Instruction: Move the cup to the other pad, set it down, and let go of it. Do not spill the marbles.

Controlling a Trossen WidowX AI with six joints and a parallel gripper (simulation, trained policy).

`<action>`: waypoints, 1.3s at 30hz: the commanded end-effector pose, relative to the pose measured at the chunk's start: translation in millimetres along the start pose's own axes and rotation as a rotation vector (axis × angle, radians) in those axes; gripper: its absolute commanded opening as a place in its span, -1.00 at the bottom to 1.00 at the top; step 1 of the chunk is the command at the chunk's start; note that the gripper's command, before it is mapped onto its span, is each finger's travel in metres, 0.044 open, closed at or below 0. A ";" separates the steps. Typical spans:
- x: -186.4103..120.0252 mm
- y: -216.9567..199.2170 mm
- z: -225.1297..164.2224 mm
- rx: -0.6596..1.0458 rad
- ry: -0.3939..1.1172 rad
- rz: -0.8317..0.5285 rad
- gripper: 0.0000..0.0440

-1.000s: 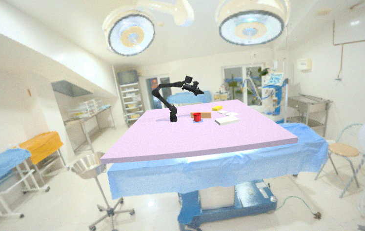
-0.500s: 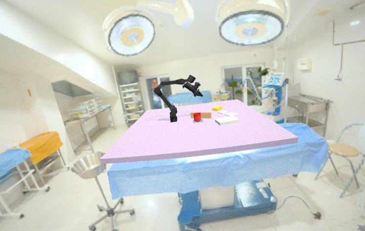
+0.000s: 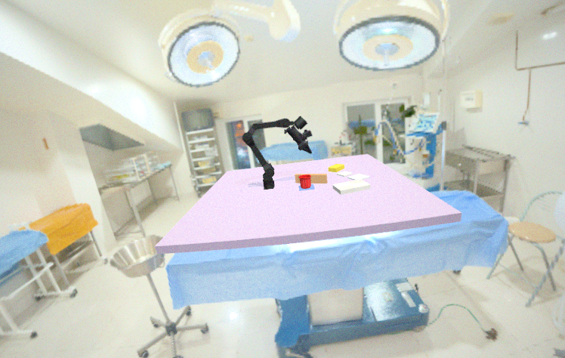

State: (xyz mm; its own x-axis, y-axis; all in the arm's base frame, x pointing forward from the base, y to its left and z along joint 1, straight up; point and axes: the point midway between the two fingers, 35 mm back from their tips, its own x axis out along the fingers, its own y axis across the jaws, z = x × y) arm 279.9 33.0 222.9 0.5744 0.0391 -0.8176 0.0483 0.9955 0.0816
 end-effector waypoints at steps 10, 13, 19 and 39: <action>1.3 -11.5 -16.2 -0.044 0.200 -0.057 -0.44; 1.3 -14.6 -19.9 -0.054 0.246 -0.067 -0.45; 2.4 -21.6 -27.0 -0.077 0.336 -0.087 -0.49; 17.3 -52.0 -49.6 -0.126 0.573 -0.132 -0.46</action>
State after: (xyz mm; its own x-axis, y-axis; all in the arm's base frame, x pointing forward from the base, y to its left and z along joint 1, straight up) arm 247.8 -9.0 182.1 0.0699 -0.0700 -0.9951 -0.0196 0.9972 -0.0715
